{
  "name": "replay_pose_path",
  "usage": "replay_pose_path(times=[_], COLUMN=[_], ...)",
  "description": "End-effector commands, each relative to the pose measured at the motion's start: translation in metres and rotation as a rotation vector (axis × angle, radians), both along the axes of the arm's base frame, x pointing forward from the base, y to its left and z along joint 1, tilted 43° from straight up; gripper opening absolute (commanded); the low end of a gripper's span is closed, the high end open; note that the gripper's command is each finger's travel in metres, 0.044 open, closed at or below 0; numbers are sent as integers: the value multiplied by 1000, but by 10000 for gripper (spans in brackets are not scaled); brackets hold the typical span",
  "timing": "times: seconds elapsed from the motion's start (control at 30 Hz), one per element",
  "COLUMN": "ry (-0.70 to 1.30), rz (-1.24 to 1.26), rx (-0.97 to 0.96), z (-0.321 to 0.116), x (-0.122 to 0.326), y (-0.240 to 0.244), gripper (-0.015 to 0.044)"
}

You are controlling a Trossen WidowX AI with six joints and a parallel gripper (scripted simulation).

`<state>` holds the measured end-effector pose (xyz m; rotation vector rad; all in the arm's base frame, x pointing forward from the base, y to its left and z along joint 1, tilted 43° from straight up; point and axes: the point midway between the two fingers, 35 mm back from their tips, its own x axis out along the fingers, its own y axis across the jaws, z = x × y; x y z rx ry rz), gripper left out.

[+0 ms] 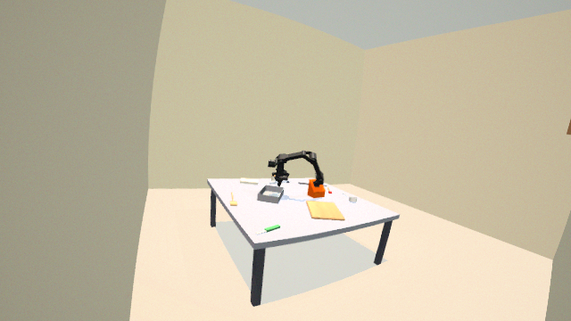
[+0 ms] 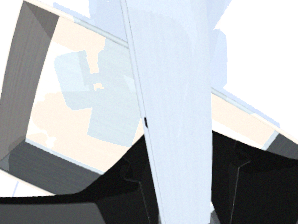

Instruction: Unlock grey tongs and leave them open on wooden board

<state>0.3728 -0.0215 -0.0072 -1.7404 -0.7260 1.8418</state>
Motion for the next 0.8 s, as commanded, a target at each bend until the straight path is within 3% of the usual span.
replay_pose_path(times=[0.0,0.77], ry=[-107,-697], rz=[93,733], rx=[6,43], z=[11,44], x=[2,4], y=[1,21], gripper=[-150,-150])
